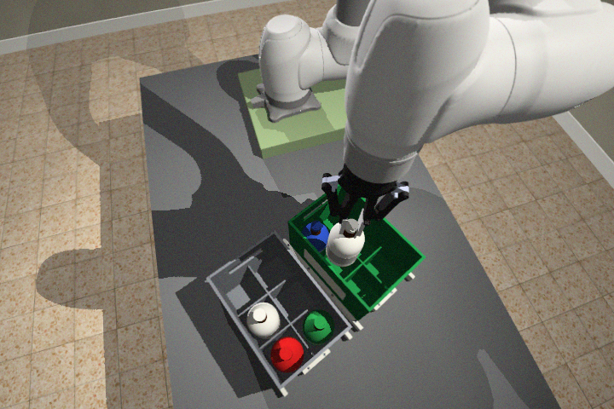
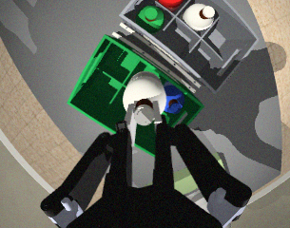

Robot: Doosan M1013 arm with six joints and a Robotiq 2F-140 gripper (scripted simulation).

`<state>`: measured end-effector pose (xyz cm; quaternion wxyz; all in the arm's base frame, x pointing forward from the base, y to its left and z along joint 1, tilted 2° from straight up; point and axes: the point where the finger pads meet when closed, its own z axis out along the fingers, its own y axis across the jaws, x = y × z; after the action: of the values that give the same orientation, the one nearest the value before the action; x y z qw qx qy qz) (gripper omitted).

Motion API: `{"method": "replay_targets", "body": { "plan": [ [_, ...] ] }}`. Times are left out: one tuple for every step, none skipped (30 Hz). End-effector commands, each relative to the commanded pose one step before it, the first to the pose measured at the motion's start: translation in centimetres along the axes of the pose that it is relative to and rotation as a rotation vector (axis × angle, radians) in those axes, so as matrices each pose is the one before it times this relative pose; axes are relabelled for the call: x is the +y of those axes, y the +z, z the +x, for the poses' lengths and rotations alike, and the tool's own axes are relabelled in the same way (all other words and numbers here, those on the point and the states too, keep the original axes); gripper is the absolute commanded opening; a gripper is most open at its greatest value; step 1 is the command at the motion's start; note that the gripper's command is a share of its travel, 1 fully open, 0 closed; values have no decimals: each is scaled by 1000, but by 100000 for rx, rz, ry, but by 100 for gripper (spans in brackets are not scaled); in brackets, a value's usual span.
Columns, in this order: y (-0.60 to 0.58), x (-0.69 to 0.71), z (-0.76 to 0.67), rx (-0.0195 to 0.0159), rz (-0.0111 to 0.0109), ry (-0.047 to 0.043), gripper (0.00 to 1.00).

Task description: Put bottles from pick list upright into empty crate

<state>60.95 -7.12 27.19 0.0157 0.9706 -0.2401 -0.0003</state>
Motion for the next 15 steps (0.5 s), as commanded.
{"method": "replay_targets", "body": {
  "plan": [
    [228, 1, -4, 4, 18, -2, 0],
    [100, 0, 0, 0, 0, 0, 0],
    [100, 0, 0, 0, 0, 0, 0],
    [100, 0, 0, 0, 0, 0, 0],
    [100, 0, 0, 0, 0, 0, 0],
    [0, 0, 0, 0, 0, 0, 0],
    [0, 0, 0, 0, 0, 0, 0],
    [100, 0, 0, 0, 0, 0, 0],
    [100, 0, 0, 0, 0, 0, 0],
    [100, 0, 0, 0, 0, 0, 0],
    [100, 0, 0, 0, 0, 0, 0],
    [100, 0, 0, 0, 0, 0, 0],
    [100, 0, 0, 0, 0, 0, 0],
    [100, 0, 0, 0, 0, 0, 0],
    [100, 0, 0, 0, 0, 0, 0]
  ]
}}
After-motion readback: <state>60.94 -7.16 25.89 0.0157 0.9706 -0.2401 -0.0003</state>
